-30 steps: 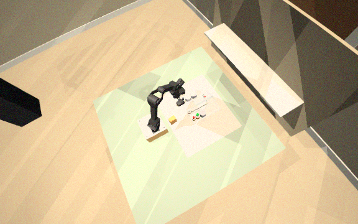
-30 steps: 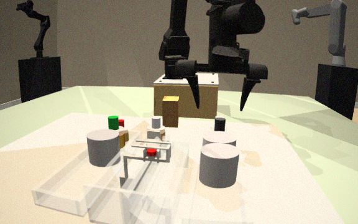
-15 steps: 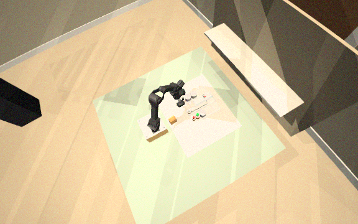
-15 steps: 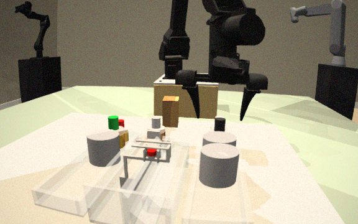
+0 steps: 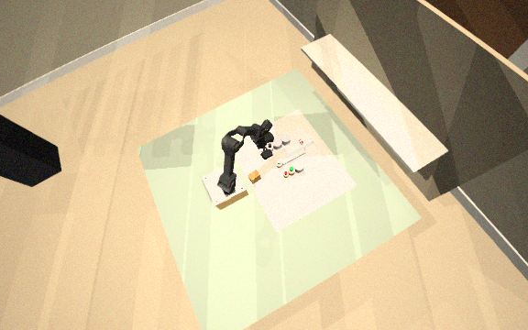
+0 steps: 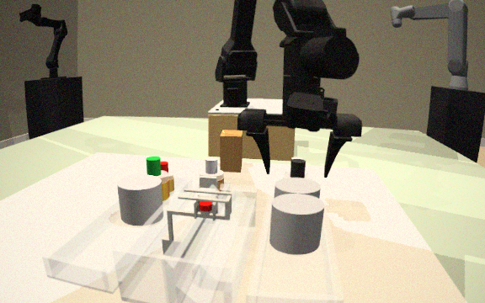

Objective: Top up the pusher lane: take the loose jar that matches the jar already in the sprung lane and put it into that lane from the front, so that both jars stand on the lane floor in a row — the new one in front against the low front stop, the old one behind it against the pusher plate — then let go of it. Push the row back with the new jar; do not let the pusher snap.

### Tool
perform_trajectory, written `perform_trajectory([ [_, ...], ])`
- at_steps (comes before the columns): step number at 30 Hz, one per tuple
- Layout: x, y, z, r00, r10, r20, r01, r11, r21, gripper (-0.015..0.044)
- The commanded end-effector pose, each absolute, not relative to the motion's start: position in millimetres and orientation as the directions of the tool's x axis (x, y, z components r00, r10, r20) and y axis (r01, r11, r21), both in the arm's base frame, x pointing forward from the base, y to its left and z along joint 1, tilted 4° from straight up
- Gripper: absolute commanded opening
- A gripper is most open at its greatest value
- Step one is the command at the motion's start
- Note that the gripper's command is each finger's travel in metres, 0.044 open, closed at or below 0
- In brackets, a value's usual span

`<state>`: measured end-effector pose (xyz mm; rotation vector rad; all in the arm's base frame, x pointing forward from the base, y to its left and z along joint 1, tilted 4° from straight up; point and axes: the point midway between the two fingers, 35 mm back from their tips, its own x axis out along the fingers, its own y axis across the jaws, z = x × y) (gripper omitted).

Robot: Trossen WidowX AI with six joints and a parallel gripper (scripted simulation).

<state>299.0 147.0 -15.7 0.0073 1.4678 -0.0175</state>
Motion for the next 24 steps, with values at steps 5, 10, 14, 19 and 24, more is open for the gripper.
perform_trajectory([
  [5, 296, 146, -26, 0.088, -0.008, -0.996, 0.013, 1.0, -0.007, 0.0387],
  [10, 296, 146, -26, 0.088, -0.008, -0.996, 0.013, 1.0, -0.007, 0.0256],
  [14, 296, 146, -26, 0.088, -0.008, -0.996, 0.013, 1.0, -0.007, 0.0151],
  [19, 296, 146, -26, 0.088, -0.008, -0.996, 0.013, 1.0, -0.007, 0.0118],
  [24, 285, 152, -26, 0.067, 0.001, -0.998, 0.003, 1.0, 0.001, 0.0006],
])
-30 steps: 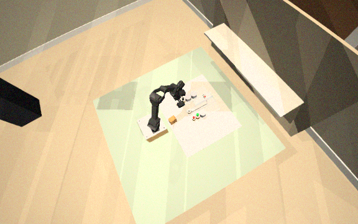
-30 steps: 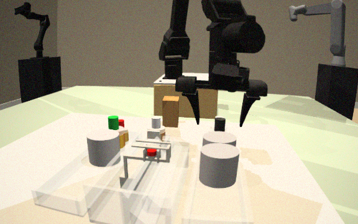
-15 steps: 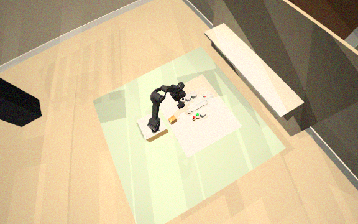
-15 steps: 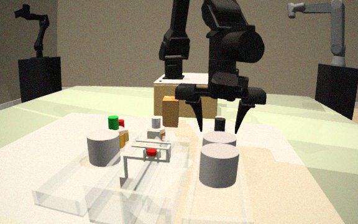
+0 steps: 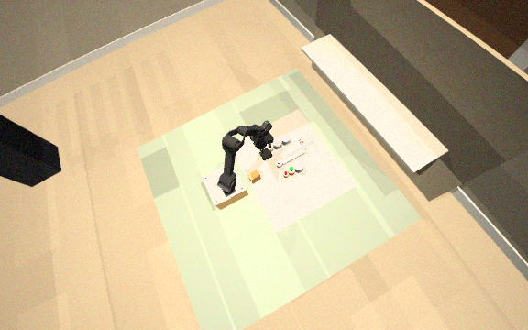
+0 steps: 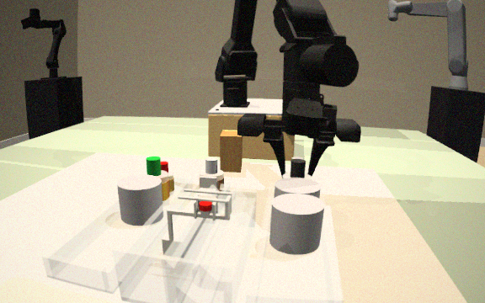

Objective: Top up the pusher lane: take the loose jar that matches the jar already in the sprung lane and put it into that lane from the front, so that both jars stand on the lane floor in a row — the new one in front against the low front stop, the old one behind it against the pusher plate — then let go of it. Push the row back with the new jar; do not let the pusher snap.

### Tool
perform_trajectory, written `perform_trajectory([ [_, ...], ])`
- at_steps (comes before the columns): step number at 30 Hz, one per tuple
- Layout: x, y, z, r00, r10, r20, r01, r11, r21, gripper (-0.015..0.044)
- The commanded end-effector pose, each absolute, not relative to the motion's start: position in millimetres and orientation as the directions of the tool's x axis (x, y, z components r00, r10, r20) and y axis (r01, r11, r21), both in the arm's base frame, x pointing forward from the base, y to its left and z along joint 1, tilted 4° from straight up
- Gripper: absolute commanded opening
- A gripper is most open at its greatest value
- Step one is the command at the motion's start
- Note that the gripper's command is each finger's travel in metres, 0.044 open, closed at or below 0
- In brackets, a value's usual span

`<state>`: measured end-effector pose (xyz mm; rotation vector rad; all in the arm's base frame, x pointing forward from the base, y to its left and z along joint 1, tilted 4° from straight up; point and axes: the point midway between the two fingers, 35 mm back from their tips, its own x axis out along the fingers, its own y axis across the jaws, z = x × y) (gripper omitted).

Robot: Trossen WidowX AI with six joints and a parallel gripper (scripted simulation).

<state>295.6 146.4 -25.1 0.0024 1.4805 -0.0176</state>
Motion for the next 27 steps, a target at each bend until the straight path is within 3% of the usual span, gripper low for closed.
perform_trajectory([
  [1, 277, 156, -26, 0.053, 0.007, -0.999, -0.003, 1.0, 0.007, 0.0],
  [16, 291, 138, 74, 0.087, -0.007, -0.996, 0.012, 1.0, -0.006, 0.0],
  [27, 297, 114, 68, 0.089, -0.01, -0.996, 0.013, 1.0, -0.009, 0.0],
])
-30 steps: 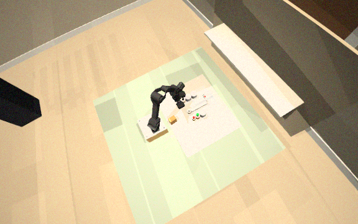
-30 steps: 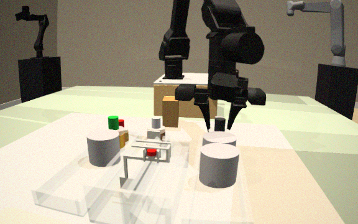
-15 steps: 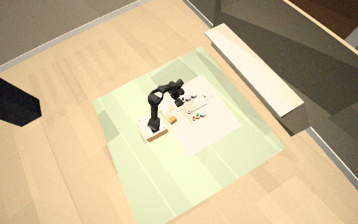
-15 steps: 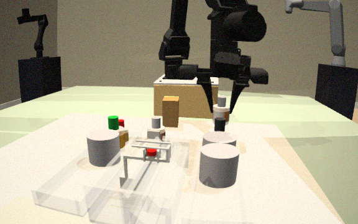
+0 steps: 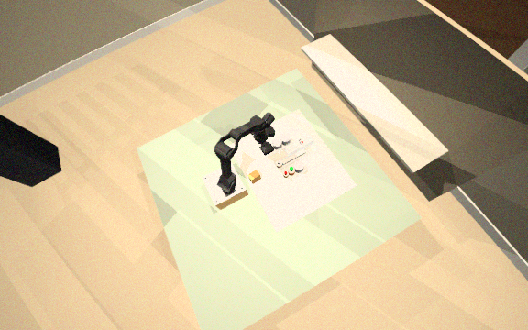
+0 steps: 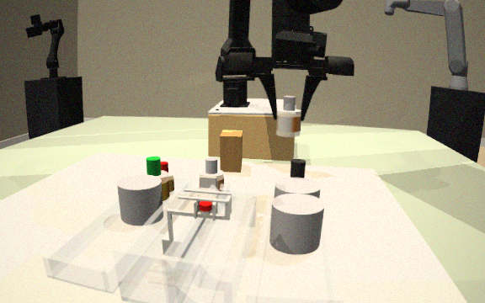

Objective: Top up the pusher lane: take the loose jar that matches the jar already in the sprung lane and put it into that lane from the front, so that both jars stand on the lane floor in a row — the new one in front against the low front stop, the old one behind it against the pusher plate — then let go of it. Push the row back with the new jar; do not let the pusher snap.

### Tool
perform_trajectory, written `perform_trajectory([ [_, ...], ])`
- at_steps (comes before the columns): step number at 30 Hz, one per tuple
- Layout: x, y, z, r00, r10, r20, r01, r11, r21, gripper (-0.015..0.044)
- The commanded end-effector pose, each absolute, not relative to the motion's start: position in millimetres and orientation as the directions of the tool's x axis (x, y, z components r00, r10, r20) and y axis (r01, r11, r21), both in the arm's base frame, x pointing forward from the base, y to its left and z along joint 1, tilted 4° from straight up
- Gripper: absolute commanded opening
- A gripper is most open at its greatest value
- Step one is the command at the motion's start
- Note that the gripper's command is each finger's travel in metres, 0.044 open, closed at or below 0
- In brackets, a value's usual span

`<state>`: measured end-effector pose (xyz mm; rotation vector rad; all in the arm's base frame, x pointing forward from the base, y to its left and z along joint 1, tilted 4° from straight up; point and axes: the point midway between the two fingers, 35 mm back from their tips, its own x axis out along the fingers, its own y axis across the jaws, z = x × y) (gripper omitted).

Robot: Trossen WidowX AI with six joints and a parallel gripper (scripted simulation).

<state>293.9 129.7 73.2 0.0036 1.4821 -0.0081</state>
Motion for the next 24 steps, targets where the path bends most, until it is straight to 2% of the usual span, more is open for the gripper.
perform_trajectory([
  [1, 298, 108, 66, 0.089, -0.011, -0.996, 0.013, 1.0, -0.01, 0.0],
  [18, 297, 21, 28, 0.089, -0.02, -0.996, 0.014, 1.0, -0.019, 0.0],
  [24, 297, 18, 25, 0.089, -0.02, -0.996, 0.014, 1.0, -0.019, 0.0],
])
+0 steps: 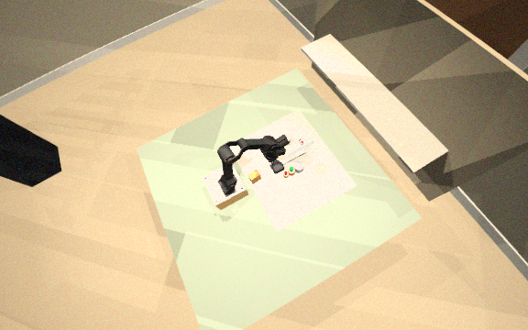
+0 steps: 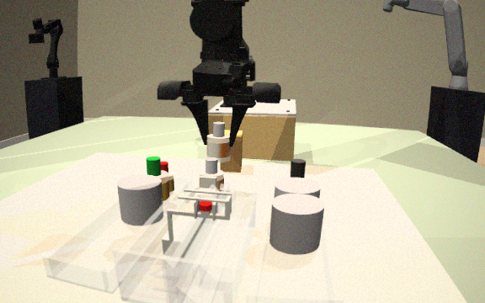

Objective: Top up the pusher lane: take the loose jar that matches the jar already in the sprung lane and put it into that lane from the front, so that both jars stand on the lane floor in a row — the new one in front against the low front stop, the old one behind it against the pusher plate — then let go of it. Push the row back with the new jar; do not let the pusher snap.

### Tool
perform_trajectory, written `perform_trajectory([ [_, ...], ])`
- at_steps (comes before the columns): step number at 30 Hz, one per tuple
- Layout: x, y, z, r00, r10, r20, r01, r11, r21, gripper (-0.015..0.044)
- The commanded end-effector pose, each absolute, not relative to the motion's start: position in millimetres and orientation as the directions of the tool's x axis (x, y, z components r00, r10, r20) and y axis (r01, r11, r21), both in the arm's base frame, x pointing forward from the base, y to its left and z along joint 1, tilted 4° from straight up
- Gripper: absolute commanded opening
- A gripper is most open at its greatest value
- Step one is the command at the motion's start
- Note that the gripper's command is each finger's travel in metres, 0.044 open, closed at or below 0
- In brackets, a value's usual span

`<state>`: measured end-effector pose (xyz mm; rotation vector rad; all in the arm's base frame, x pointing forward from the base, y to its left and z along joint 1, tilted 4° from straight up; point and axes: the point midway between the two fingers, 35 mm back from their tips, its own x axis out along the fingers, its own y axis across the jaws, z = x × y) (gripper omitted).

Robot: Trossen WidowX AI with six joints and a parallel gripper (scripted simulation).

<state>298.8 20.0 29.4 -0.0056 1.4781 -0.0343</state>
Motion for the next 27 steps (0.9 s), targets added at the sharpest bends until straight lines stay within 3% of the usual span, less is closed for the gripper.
perform_trajectory([
  [1, 297, 18, 23, 0.089, -0.02, -0.996, 0.014, 1.0, -0.019, 0.0],
  [27, 306, 17, 4, 0.09, -0.02, -0.996, 0.014, 1.0, -0.019, 0.0],
])
